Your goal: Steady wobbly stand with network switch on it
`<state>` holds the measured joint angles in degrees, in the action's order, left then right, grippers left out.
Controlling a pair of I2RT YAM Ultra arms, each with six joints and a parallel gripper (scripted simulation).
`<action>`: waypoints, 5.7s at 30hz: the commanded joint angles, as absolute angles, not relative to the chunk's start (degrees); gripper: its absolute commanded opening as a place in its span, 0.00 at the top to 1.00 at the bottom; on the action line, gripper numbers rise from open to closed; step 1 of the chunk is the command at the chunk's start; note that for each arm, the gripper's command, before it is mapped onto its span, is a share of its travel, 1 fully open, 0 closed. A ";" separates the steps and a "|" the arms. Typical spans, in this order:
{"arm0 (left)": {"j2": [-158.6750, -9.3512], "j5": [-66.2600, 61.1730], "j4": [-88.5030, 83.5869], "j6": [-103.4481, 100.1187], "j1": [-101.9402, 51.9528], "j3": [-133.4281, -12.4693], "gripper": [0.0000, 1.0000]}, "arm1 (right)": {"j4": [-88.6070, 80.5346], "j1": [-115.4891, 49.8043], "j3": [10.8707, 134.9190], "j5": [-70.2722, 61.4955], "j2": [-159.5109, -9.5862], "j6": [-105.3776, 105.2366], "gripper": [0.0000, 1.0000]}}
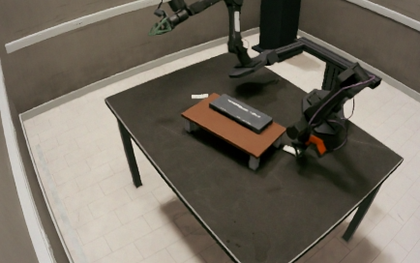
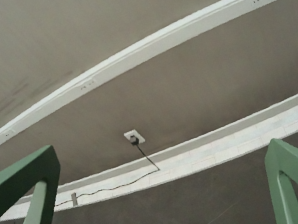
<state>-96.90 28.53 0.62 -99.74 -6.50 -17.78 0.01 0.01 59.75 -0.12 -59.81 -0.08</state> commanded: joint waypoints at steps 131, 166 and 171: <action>-62.70 5.48 -3.01 -12.95 -2.83 -55.23 0.58 | -39.47 -14.78 90.47 16.90 -100.68 -6.66 1.00; -57.83 -1.42 0.00 0.89 -0.49 -62.29 0.58 | -72.45 -27.97 121.79 30.28 -139.90 -12.81 1.00; -57.82 -1.42 0.07 0.89 -0.54 -62.29 0.58 | -72.31 -28.08 122.19 30.55 -137.94 -12.78 1.00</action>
